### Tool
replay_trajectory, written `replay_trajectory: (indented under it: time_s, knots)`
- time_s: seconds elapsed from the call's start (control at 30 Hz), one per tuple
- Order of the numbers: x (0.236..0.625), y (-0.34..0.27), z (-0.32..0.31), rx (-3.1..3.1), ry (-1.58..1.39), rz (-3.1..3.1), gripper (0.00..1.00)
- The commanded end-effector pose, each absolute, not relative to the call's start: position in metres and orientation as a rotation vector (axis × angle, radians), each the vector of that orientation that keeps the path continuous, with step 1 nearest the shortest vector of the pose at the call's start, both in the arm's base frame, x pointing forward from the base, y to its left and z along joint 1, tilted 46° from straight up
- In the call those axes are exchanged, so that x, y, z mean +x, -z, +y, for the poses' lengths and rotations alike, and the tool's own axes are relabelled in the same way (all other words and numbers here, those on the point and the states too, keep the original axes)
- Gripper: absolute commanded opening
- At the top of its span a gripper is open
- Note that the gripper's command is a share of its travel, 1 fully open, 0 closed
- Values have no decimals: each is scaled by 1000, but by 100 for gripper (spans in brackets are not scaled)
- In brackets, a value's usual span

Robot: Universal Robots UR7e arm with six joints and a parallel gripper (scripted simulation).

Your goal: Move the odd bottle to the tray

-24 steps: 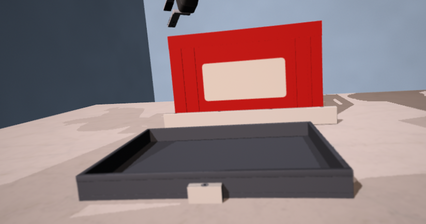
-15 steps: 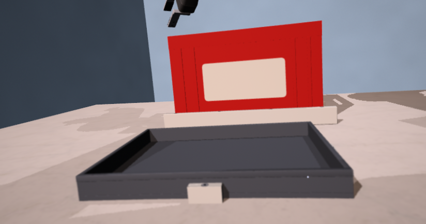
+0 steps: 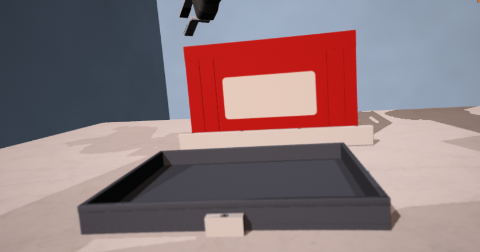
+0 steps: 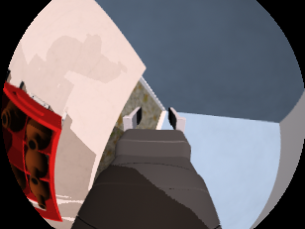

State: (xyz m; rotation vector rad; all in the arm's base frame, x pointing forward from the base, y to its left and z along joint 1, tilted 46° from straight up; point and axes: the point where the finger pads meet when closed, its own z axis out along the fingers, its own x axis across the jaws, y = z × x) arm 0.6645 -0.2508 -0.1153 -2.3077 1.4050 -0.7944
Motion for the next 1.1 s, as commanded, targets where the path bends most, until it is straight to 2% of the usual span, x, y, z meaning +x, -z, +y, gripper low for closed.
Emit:
replay_trajectory:
  time_s: [0.0, 0.3, 1.07]
  knots:
    - [662, 114, -251, -2311, 781, 1399, 100]
    - [646, 109, -245, -2326, 695, 1358, 100]
    - [552, 78, -207, -2346, 222, 1110, 100]
